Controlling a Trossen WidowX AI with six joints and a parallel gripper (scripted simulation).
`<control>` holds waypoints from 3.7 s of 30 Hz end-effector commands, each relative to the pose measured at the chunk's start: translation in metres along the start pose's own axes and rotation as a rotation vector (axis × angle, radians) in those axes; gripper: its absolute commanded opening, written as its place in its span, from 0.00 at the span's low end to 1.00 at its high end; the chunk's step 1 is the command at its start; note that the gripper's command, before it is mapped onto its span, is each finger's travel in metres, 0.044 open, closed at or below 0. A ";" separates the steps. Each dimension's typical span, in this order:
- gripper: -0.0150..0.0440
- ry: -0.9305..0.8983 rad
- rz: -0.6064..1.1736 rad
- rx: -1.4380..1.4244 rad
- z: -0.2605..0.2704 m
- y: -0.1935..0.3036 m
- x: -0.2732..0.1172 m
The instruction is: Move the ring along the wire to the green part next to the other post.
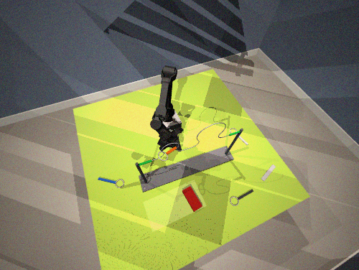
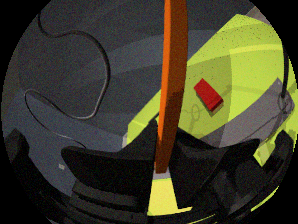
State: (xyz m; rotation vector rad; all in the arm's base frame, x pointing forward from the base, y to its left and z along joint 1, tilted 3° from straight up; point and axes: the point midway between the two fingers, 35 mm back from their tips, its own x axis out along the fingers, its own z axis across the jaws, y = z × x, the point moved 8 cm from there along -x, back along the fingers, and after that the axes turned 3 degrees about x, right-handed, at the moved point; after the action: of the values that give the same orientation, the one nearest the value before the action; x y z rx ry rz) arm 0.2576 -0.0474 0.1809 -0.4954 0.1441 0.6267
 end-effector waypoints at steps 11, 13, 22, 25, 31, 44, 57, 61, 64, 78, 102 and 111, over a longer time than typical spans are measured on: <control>0.00 -0.123 0.110 0.214 0.030 -0.012 -0.016; 0.00 -0.133 0.110 0.231 0.032 -0.012 -0.016; 0.00 -0.211 0.115 0.370 0.048 -0.017 -0.019; 0.00 -0.242 0.117 0.426 0.054 -0.019 -0.021; 0.00 -0.301 0.122 0.533 0.066 -0.026 -0.025; 0.00 -0.372 0.133 0.677 0.085 -0.040 -0.034; 0.00 -0.343 0.137 0.653 0.089 -0.046 -0.036; 0.00 -0.327 0.138 0.635 0.091 -0.046 -0.037; 0.00 -0.310 0.138 0.612 0.091 -0.047 -0.037; 0.00 -0.221 0.137 0.500 0.093 -0.047 -0.037; 0.00 -0.018 0.118 0.205 0.091 -0.043 -0.035; 0.00 0.063 0.105 0.078 0.089 -0.042 -0.034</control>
State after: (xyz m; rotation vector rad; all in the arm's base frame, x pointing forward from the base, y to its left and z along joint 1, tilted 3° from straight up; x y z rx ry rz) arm 0.2530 -0.0517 0.2826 -0.3693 0.2454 0.7137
